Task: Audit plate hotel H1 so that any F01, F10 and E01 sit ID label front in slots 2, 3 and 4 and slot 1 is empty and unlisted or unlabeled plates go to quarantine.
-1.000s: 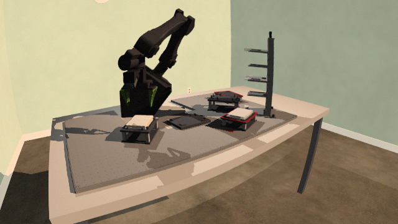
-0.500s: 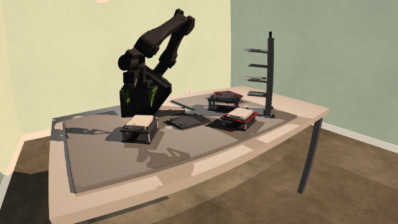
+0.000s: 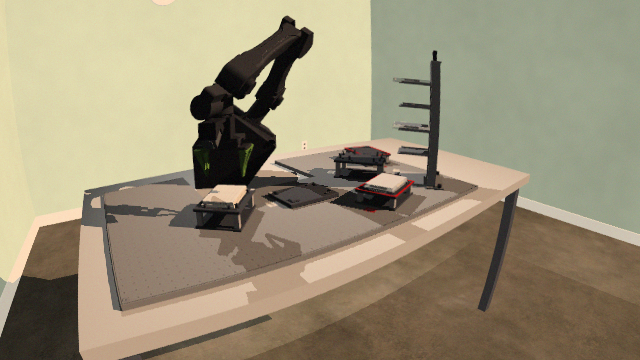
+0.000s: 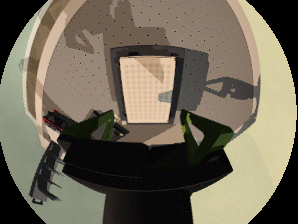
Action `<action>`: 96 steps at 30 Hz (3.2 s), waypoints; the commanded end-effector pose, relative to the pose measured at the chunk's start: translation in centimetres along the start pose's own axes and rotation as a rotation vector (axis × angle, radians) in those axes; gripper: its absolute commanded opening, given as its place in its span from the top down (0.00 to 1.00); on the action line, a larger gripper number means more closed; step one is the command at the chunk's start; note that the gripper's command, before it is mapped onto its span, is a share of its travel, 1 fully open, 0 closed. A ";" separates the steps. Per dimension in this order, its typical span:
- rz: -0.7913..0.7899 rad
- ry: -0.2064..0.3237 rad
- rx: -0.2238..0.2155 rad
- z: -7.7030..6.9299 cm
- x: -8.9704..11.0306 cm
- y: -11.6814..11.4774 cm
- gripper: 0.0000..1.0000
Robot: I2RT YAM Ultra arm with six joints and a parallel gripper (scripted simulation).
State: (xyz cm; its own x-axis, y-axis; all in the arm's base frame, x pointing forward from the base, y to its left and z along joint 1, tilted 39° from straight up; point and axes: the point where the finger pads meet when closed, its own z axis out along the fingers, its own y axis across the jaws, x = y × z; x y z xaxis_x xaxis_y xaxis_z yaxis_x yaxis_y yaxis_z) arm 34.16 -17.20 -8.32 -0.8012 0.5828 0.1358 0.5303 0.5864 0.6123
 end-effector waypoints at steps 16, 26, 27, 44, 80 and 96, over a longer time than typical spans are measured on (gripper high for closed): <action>0.007 -0.019 -0.008 2.2 -0.2 -0.3 0.00; 0.012 -0.014 -0.009 3.5 -0.1 -0.4 0.00; 0.012 -0.014 -0.009 3.6 -0.1 -0.4 0.00; 0.016 -0.017 -0.009 5.5 -0.2 -0.6 0.00; -0.017 -0.062 -0.002 3.3 -1.8 0.2 0.14; -0.019 -0.066 -0.001 1.8 -1.9 0.2 0.14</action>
State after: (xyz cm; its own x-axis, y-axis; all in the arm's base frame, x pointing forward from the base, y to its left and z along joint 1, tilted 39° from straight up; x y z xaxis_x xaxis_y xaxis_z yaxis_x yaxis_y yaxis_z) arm 35.60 -14.94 -11.67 -0.8007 0.5864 0.1224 0.5258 0.5900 0.6127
